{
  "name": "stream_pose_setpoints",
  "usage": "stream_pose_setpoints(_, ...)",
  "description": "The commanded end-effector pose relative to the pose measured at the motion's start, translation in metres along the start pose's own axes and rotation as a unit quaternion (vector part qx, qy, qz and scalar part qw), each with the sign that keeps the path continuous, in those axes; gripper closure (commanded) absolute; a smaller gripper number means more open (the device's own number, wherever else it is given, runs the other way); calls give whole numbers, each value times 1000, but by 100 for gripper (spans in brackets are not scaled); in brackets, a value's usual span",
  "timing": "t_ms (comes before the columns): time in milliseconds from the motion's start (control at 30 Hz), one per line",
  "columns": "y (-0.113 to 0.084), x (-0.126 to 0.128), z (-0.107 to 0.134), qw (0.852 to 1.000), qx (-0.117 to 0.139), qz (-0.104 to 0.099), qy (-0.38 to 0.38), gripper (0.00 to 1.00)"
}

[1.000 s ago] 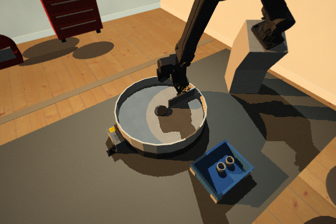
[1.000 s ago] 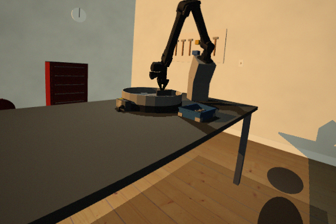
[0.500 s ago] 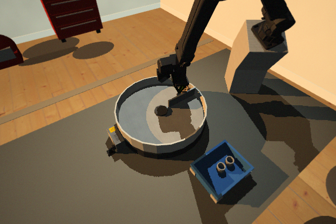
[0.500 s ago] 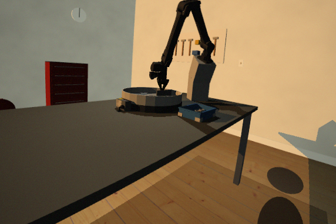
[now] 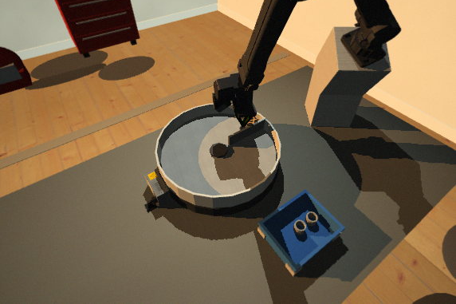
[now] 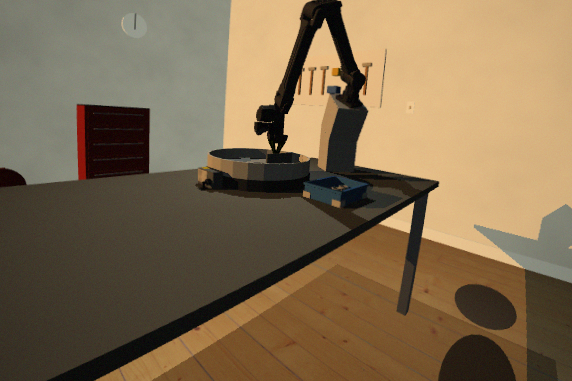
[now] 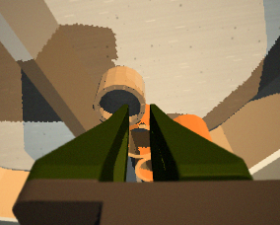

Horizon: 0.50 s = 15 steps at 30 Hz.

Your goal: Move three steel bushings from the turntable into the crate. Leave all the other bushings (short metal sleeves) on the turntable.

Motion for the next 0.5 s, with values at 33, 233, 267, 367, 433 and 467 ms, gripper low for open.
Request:
stream_pose_setpoints(33,0,2,-11,1000,-10,3,-4,87)
stream_pose_setpoints(233,12,2,-5,1000,-3,1,-3,87)
stream_pose_setpoints(267,14,2,-5,1000,-2,1,-3,87)
stream_pose_setpoints(367,17,2,-5,1000,-3,1,-2,87)
stream_pose_setpoints(433,15,-4,-2,1000,-1,2,8,87)
stream_pose_setpoints(467,12,-3,-3,1000,-3,3,8,87)
Point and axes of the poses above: the point where the finger pads meet when closed, its own y axis out along the fingers, its own x axis across the jaws, z = x × y, the point moved 3 cm from there along -y, back along the fingers, and after that the axes turned 12 degrees about -y, right-handed, at the moved point
